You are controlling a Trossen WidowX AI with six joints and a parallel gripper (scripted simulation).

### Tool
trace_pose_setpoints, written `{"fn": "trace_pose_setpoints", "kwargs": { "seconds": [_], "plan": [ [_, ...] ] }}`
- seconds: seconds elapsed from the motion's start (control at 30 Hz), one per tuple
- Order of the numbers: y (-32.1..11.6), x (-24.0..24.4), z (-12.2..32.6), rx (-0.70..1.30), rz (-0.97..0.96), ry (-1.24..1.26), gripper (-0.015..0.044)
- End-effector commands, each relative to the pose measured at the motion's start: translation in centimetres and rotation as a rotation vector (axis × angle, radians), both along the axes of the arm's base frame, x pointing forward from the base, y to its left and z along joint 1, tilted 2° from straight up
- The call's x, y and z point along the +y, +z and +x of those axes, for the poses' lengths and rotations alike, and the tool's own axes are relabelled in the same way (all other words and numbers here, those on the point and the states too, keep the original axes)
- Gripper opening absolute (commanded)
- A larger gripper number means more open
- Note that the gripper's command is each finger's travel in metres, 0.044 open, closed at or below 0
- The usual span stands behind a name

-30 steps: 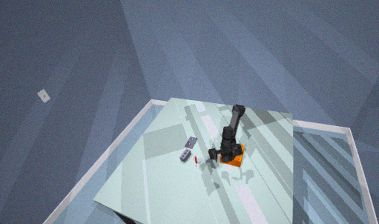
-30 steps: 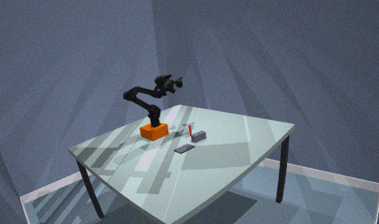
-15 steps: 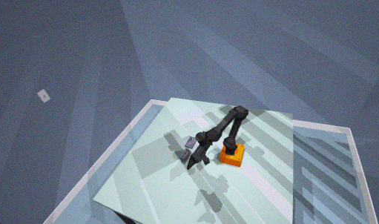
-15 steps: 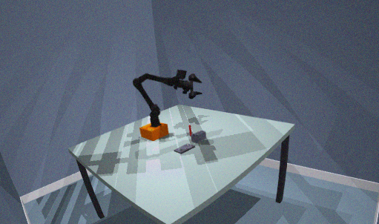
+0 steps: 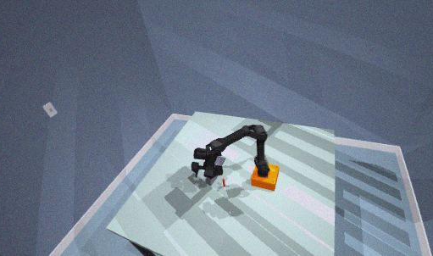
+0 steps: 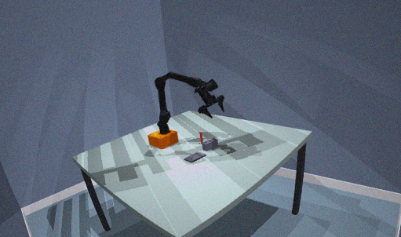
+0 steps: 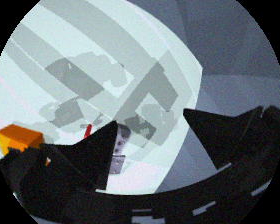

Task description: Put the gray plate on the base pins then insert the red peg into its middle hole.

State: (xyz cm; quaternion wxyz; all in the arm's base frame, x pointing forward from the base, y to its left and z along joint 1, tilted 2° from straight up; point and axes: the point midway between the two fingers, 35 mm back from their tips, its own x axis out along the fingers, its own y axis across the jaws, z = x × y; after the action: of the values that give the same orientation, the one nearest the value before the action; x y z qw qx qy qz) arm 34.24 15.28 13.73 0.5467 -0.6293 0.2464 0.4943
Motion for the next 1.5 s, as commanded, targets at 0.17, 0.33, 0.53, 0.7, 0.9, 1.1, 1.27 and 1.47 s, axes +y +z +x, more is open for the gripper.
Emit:
{"fn": "trace_pose_setpoints", "kwargs": {
  "seconds": [0.17, 0.33, 0.53, 0.7, 0.9, 1.1, 1.27, 1.47],
  "plan": [
    [-3.4, -11.5, 0.8, 0.467, -0.086, -0.674, 0.0440],
    [-3.4, -11.6, 0.8, 0.469, -0.086, -0.677, 0.0440],
    [-5.9, -11.6, 1.0, 0.469, -0.086, -0.677, 0.0440],
    [-10.0, -11.6, 0.9, 0.469, -0.086, -0.677, 0.0440],
    [-10.7, -11.7, 1.2, 0.469, -0.086, -0.677, 0.0440],
    [-11.5, -11.8, 1.2, 0.469, -0.086, -0.677, 0.0440],
    [-11.7, -11.8, 1.2, 0.469, -0.086, -0.677, 0.0440],
    [-12.7, -11.7, 1.3, 0.469, -0.086, -0.677, 0.0440]
  ]
}}
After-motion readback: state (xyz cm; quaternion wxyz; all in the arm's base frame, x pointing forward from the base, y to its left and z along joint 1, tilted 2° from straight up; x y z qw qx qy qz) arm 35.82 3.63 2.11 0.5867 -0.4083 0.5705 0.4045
